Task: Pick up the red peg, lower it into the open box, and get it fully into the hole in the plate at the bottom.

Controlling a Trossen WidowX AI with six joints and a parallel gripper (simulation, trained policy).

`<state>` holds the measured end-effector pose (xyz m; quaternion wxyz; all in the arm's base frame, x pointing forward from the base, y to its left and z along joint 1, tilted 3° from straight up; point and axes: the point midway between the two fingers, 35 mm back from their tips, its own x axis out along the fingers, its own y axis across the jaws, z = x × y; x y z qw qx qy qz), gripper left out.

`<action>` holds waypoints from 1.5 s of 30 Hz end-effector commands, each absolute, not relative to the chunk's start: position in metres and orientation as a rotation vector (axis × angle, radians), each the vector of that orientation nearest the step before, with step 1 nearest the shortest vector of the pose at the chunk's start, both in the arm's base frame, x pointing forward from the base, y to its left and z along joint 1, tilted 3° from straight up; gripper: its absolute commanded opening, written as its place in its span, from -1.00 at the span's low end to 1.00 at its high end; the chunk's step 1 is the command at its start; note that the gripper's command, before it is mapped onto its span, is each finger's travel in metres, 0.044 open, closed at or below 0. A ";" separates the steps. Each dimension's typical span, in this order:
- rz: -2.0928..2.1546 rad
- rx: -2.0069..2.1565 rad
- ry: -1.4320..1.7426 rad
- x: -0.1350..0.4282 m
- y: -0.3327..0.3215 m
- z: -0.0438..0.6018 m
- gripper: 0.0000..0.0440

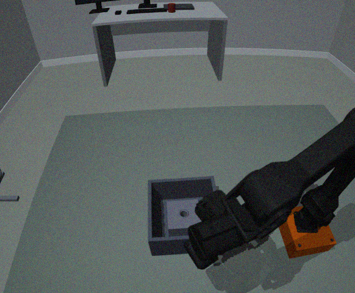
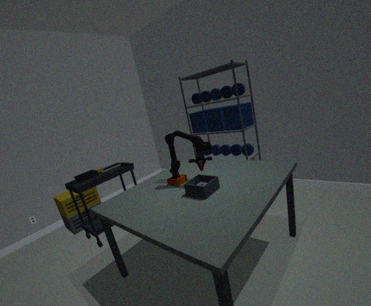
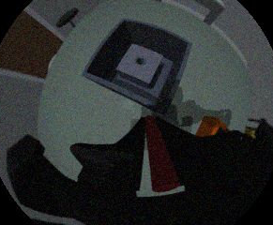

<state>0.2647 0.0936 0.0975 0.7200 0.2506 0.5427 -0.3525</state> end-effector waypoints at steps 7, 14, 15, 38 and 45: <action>-0.824 0.583 1.150 0.300 0.057 0.100 -1.00; -0.829 0.585 1.151 0.322 0.030 0.091 -1.00; -0.827 0.584 1.154 0.325 0.026 0.089 -1.00; -0.688 0.533 1.333 0.351 -0.012 0.029 -0.32; -0.652 0.544 1.342 0.371 -0.021 0.037 0.26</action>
